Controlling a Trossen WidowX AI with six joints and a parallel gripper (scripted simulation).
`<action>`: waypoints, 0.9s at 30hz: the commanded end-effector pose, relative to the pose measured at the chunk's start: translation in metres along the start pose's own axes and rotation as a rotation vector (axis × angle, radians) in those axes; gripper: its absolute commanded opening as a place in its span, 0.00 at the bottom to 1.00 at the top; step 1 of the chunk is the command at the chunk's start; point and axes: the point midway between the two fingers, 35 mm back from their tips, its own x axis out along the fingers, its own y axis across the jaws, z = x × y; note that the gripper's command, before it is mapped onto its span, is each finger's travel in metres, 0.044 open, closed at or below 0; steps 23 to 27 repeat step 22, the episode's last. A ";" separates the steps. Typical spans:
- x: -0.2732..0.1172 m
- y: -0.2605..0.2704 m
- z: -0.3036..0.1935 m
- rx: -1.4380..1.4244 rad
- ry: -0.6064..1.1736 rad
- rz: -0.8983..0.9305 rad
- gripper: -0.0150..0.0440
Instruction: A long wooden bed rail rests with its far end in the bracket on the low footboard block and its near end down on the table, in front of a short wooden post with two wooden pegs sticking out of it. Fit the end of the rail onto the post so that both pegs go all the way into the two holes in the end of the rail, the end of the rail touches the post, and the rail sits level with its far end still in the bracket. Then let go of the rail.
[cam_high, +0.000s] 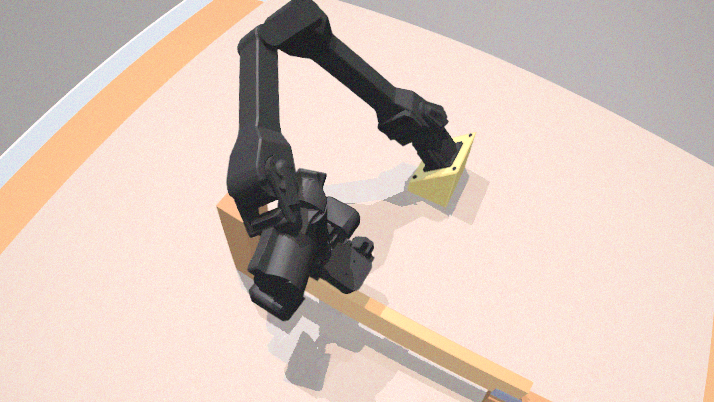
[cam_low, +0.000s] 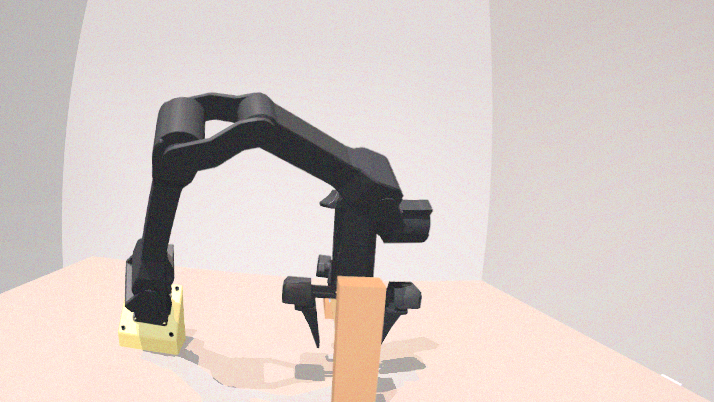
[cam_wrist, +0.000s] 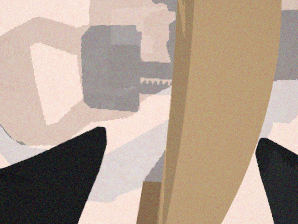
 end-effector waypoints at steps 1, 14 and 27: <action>0.000 0.000 0.000 0.001 0.001 -0.001 1.00; -0.030 0.000 0.031 -0.002 0.004 -0.001 1.00; -0.030 0.000 0.031 -0.002 0.004 -0.001 1.00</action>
